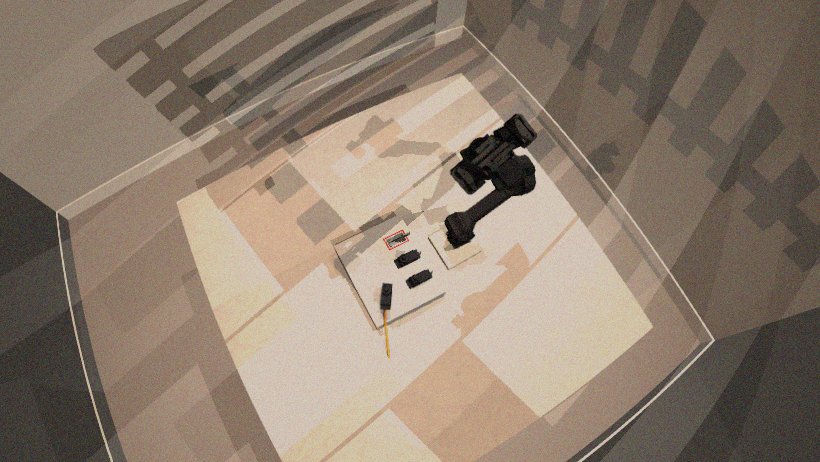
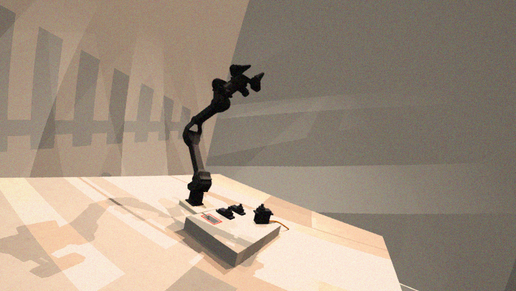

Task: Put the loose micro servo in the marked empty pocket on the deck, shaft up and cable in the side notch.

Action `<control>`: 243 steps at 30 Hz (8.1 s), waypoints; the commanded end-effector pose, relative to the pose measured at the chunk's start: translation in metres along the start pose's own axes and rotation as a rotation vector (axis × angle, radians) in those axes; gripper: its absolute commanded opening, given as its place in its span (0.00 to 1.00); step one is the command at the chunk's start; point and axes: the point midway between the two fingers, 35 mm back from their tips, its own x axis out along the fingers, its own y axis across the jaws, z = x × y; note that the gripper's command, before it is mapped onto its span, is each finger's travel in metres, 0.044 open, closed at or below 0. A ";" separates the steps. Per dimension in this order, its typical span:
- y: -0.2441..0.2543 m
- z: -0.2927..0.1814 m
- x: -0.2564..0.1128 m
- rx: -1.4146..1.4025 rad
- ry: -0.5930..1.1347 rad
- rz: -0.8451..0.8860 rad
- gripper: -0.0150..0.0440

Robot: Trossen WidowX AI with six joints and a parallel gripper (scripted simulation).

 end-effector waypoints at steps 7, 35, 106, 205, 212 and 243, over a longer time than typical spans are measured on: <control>0.041 -0.015 0.001 0.189 0.058 0.085 1.00; 0.147 -0.036 -0.003 0.800 0.258 0.302 1.00; 0.420 0.039 -0.146 2.327 2.039 0.429 1.00; 0.448 0.173 -0.361 0.426 3.433 -1.553 0.69; 0.448 0.173 -0.361 0.426 3.433 -1.553 0.44; 0.419 0.165 -0.344 0.423 3.434 -1.552 0.25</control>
